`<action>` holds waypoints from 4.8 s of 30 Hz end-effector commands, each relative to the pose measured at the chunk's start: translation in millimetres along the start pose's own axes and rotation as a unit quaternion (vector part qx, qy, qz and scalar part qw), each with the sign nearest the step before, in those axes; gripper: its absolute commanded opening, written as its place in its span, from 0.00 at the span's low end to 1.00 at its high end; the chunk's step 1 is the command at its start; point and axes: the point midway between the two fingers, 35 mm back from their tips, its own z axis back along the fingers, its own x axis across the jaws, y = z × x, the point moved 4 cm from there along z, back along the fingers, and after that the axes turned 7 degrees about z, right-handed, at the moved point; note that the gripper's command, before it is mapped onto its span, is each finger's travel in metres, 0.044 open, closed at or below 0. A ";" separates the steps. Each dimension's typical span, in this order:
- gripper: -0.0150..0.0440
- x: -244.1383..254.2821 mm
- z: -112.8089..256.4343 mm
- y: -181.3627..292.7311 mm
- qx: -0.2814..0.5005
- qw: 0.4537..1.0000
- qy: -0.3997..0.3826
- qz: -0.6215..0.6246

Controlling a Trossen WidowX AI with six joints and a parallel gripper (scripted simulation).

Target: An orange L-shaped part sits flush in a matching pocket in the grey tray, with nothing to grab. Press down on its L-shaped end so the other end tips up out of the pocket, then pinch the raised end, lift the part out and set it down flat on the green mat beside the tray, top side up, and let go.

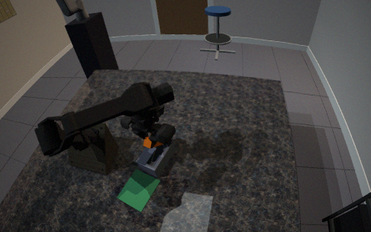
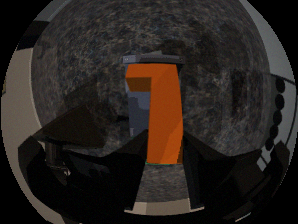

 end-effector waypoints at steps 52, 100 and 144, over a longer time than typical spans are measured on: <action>0.25 34.6 0.3 161.7 0.001 1.000 -0.002 -0.004; 0.25 34.6 -72.1 162.2 0.001 1.000 -0.001 -0.004; 0.93 33.2 -0.3 160.6 -0.002 1.000 -0.002 -0.004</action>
